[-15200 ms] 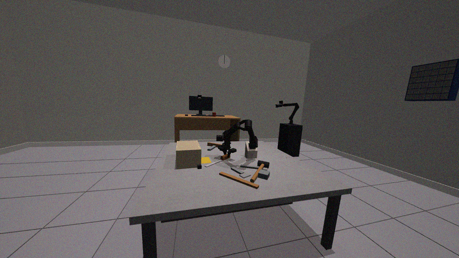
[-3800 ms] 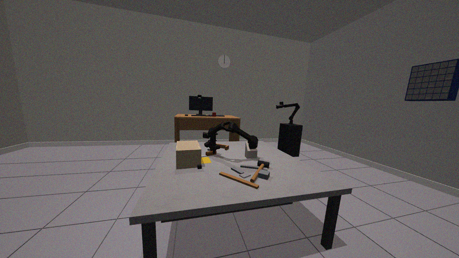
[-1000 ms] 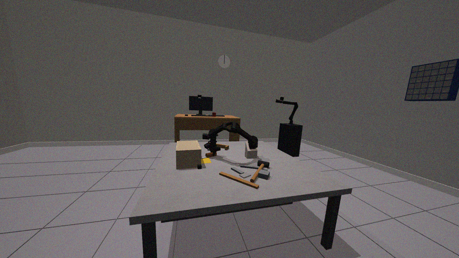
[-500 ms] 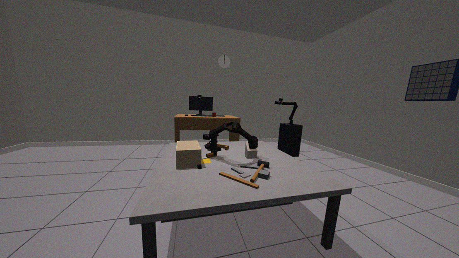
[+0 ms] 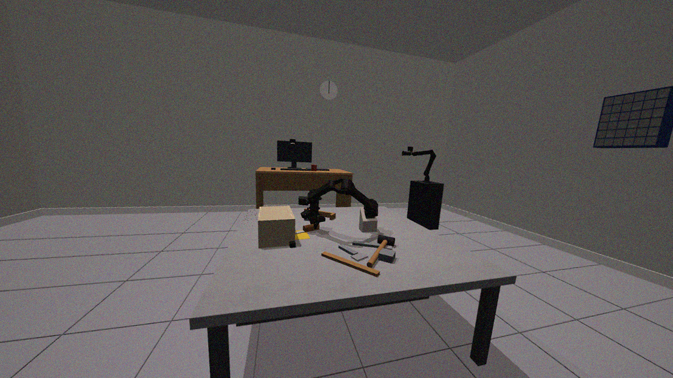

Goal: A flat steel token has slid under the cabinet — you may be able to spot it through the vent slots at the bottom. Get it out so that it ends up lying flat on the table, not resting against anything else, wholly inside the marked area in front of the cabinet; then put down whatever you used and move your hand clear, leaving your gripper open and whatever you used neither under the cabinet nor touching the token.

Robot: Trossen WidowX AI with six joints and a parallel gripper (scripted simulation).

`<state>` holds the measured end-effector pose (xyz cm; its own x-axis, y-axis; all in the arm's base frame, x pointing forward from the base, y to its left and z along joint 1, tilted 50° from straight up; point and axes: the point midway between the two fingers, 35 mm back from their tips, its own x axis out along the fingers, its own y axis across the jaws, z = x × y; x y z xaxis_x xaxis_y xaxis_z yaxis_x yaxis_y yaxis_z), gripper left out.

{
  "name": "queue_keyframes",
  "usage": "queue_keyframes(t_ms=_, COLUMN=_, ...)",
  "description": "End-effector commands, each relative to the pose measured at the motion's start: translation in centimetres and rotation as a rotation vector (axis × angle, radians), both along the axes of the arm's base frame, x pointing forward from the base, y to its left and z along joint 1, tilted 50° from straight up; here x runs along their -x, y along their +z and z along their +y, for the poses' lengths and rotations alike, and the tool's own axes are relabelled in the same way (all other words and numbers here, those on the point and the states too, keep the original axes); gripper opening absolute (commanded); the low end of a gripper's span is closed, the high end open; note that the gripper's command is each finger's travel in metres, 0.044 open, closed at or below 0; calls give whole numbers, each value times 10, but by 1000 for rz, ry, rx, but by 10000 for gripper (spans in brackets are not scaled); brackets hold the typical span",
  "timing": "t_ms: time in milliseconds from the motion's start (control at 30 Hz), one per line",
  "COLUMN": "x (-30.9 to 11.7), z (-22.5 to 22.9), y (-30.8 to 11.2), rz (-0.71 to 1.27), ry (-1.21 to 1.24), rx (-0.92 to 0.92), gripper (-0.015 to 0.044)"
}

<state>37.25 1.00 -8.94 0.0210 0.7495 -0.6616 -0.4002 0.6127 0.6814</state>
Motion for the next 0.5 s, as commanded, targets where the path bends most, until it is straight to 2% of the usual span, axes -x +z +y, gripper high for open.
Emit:
queue_keyframes(t_ms=0, x=2, z=6, y=6, rz=-1, ry=1, rx=-12, gripper=0)
queue_keyframes(t_ms=467, x=5, z=10, y=10, rz=0, ry=1, rx=-12, gripper=0)
